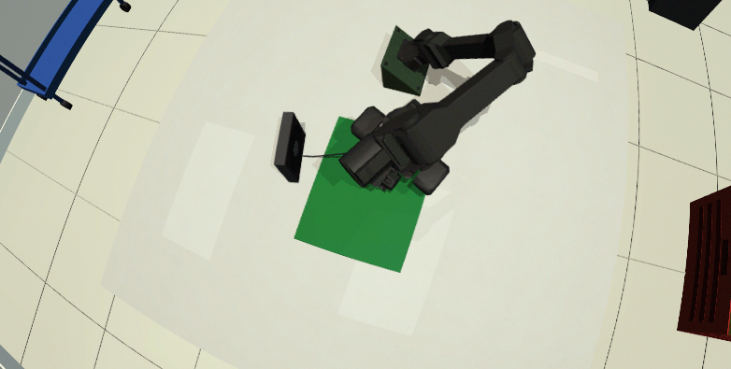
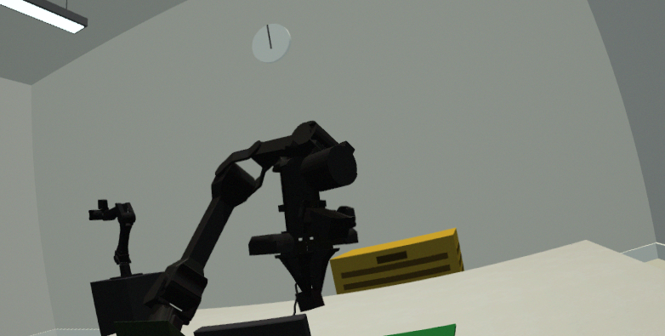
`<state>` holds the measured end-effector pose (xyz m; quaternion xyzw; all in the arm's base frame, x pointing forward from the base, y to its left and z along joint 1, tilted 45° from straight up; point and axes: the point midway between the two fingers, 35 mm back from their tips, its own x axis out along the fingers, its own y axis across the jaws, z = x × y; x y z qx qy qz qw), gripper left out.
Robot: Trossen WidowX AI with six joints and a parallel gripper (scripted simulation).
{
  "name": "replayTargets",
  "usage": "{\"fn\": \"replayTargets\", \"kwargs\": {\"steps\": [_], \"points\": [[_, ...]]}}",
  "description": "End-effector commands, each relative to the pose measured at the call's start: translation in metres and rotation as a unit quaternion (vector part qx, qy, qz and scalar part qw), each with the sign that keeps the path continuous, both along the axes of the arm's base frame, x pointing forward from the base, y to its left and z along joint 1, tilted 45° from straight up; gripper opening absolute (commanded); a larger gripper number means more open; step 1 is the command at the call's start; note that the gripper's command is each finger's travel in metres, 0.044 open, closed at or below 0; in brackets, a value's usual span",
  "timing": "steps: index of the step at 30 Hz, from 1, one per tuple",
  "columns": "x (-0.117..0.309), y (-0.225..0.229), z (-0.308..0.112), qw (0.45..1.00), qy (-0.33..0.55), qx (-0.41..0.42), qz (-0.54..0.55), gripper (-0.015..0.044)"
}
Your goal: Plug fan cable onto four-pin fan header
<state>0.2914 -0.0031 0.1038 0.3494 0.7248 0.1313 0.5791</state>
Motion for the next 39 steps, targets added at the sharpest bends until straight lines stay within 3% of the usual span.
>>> {"fn": "replayTargets", "kwargs": {"steps": [1, 12, 21, 39], "points": [[0.005, 0.0, 0.0, 0.996, 0.049, 0.004, -0.072, 0.0], [0.014, -0.002, 0.0, 0.965, 0.153, 0.013, -0.211, 0.0], [0.013, -0.001, -0.001, 0.965, 0.155, 0.009, -0.213, 0.0], [0.0, 0.012, -0.019, 0.961, 0.146, -0.111, -0.206, 0.0]]}}
